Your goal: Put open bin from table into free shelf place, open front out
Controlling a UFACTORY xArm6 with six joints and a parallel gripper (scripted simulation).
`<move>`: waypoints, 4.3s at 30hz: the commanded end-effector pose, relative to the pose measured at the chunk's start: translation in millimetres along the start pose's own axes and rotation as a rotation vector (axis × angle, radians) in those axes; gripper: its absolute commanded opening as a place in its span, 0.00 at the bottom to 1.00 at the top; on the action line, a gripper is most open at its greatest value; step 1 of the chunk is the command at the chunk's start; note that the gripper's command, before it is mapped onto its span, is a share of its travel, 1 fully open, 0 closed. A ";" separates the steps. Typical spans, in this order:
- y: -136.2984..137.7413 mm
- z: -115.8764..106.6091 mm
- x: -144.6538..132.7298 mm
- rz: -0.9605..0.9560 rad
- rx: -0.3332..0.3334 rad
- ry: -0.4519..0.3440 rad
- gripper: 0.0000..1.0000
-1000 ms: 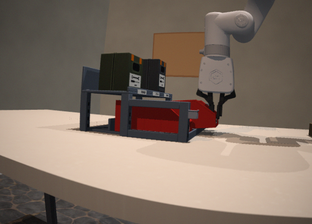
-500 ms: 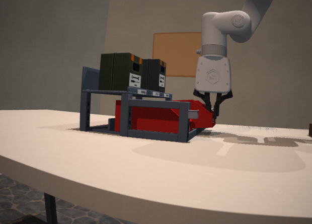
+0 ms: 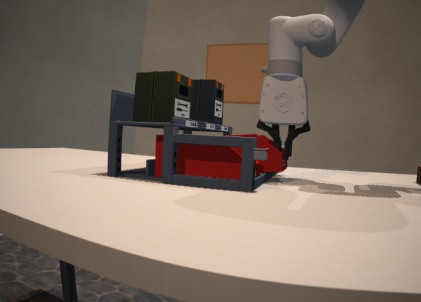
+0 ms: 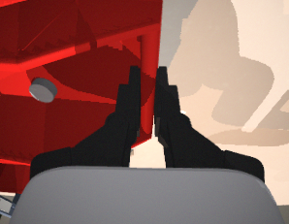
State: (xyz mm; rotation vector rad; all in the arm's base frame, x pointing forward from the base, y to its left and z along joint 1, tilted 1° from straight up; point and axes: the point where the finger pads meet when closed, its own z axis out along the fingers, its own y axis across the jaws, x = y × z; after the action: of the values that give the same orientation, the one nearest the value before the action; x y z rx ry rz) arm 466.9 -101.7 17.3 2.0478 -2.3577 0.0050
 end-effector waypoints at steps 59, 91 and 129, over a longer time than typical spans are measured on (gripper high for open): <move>-34.4 -1.8 0.1 0.000 0.004 0.000 0.00; -54.0 -2.1 0.1 0.000 0.005 0.000 0.00; -53.3 12.7 0.1 0.000 0.006 0.000 0.00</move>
State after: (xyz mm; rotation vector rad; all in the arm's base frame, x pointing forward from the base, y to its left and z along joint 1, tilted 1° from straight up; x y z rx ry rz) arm 516.5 -108.9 1.4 2.0466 -2.3565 0.0016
